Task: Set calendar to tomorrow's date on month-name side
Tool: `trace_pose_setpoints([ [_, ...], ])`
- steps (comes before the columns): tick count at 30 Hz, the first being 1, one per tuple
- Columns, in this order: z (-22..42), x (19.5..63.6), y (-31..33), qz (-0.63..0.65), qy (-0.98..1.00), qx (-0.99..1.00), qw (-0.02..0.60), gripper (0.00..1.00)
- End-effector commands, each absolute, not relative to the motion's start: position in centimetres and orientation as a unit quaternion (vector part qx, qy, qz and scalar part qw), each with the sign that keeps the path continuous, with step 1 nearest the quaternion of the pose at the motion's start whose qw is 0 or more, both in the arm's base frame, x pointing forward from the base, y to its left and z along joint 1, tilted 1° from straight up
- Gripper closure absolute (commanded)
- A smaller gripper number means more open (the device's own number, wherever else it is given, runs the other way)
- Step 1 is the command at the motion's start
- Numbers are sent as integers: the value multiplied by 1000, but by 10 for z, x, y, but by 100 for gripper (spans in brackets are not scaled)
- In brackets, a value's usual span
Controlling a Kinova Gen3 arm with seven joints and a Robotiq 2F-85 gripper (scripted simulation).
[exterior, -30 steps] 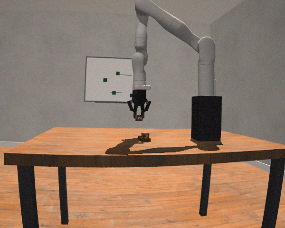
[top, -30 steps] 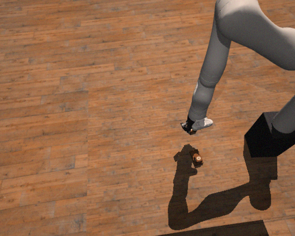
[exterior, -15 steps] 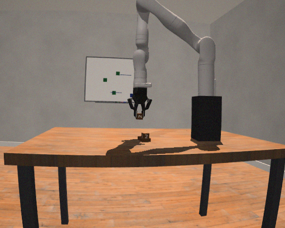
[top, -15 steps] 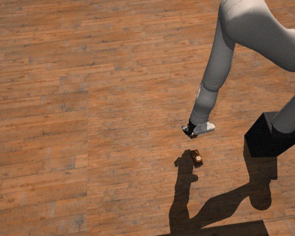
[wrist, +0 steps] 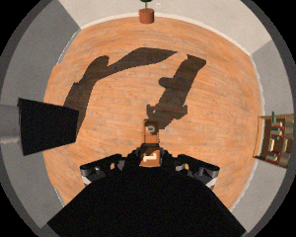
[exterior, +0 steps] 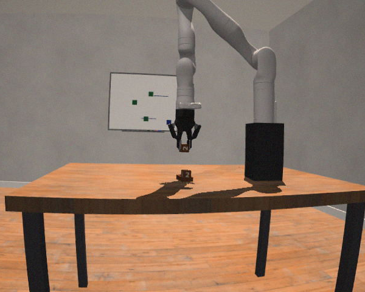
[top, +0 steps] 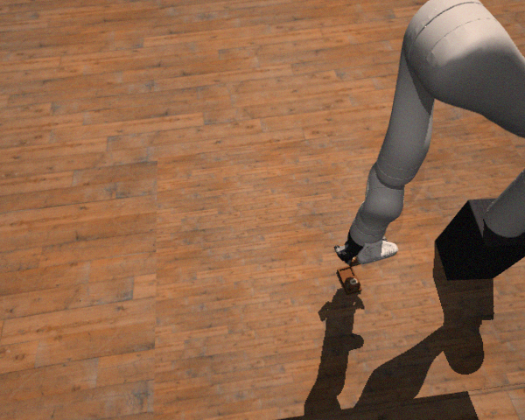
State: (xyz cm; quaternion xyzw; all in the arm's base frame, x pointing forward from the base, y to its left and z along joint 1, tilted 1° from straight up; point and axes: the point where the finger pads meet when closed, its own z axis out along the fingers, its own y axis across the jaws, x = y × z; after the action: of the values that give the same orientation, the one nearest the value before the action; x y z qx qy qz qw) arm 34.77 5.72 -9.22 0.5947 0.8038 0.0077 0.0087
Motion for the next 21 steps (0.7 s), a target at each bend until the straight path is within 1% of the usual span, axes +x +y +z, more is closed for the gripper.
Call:
trace_pose_setpoints([
  [1,-92,348,58,8,805,593,9,72],
  [9,-95,348,58,8,805,593,10,72],
  [21,-120,349,59,8,805,593,10,72],
])
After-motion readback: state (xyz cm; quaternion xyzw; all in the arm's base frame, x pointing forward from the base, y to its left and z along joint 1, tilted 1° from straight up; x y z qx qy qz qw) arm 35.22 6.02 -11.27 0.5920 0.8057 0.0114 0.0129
